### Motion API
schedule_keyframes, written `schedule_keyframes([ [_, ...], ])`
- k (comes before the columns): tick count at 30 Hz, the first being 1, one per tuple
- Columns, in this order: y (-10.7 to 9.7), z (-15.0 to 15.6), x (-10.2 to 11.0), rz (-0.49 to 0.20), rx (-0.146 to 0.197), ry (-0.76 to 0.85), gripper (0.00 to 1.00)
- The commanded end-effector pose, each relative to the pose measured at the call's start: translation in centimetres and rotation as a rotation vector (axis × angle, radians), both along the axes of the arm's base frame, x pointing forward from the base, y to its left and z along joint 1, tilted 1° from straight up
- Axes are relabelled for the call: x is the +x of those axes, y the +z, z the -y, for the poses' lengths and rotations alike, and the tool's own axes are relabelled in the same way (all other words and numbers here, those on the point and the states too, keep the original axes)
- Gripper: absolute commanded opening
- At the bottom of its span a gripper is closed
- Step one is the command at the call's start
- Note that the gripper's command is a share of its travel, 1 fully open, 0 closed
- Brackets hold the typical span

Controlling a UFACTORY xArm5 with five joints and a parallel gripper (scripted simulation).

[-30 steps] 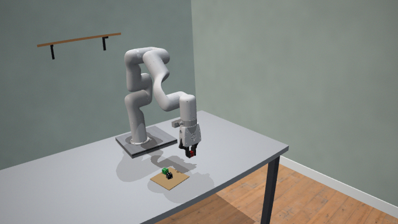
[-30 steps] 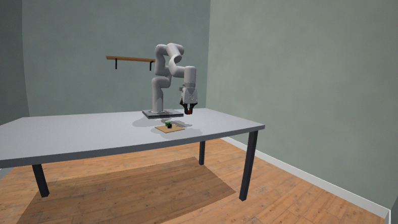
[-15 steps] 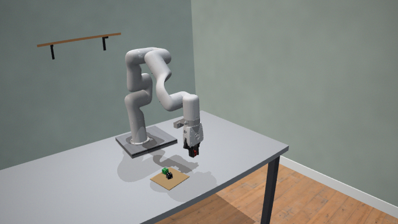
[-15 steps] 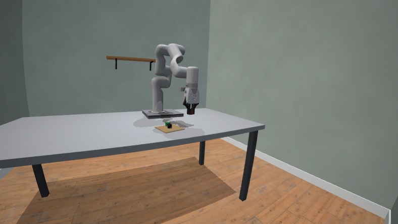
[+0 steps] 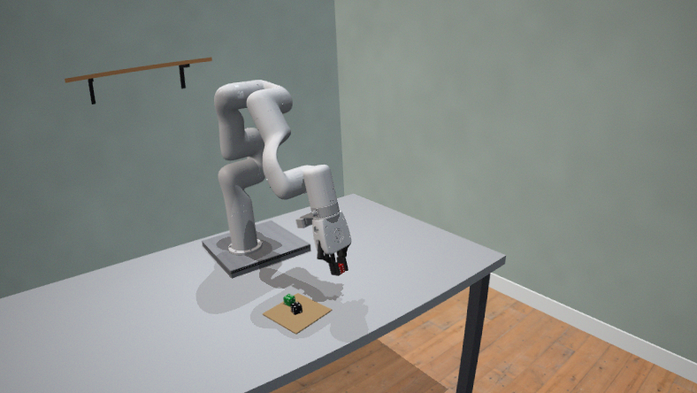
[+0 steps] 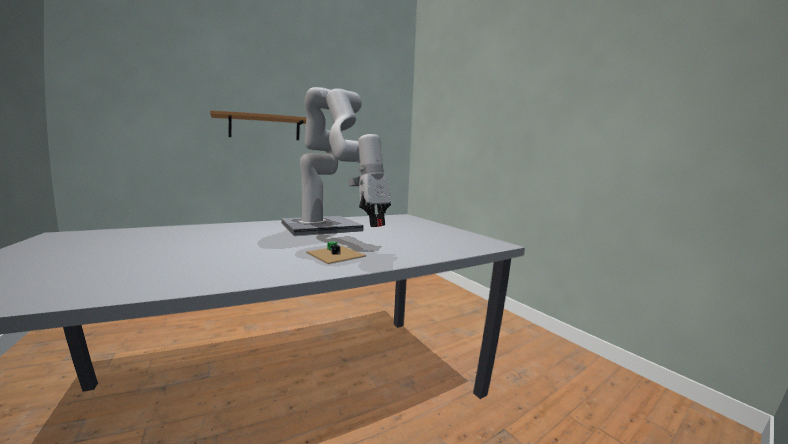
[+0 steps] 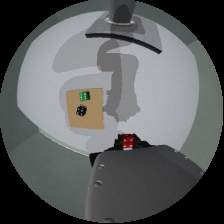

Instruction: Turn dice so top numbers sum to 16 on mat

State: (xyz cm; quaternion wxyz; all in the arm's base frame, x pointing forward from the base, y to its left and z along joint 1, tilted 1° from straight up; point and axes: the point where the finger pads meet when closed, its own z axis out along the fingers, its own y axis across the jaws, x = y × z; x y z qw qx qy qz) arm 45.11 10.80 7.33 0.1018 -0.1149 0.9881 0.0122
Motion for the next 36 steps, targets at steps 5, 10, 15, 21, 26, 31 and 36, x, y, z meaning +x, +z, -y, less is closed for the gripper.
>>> schedule_keyframes([
  [5,-0.07,-0.01,0.11,0.208,0.05,-0.001,0.21],
  [10,-0.11,0.03,-0.02,0.379,0.091,-0.002,0.21],
  [15,-0.11,0.07,-0.12,0.498,0.12,-0.003,0.21],
  [21,-0.09,0.1,-0.22,0.603,0.146,-0.004,0.21],
  [26,-0.08,0.14,-0.35,0.715,0.173,-0.004,0.21],
  [31,-0.13,0.16,-0.39,0.802,0.194,-0.005,0.21],
  [36,-0.13,0.18,-0.49,0.829,0.201,-0.005,0.21],
])
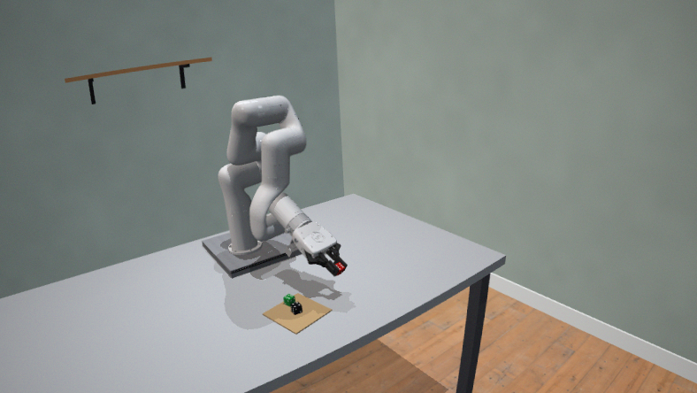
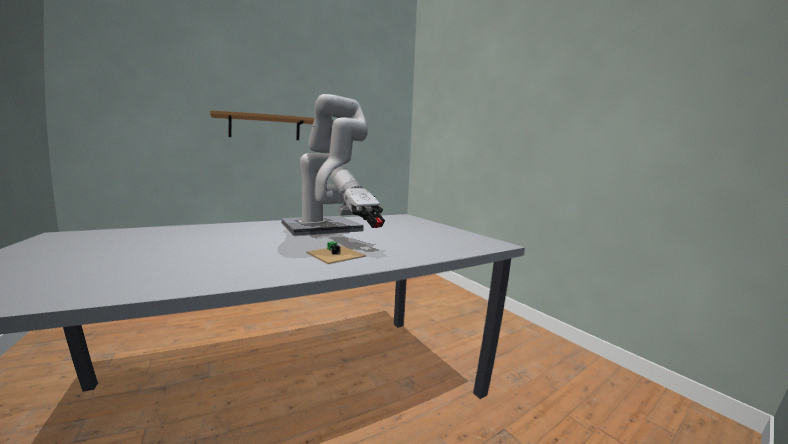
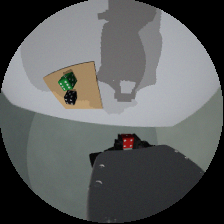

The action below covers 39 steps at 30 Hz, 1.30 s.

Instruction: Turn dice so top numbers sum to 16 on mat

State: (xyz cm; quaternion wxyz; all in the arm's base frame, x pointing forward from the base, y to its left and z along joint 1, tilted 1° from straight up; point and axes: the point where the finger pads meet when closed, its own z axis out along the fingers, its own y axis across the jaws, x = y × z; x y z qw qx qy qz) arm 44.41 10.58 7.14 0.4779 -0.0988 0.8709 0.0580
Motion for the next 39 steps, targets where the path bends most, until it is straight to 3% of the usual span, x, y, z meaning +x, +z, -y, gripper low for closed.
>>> schedule_keyframes([
  [1,0.1,0.0,0.2,0.053,0.013,0.0,0.21],
  [13,-0.6,0.0,0.2,0.054,0.013,0.0,0.21],
  [20,-2.0,-0.1,0.2,0.054,0.013,0.0,0.21],
  [32,-6.1,-0.1,0.1,0.054,0.014,0.001,0.21],
  [39,-7.0,-0.1,0.1,0.054,0.014,0.001,0.21],
])
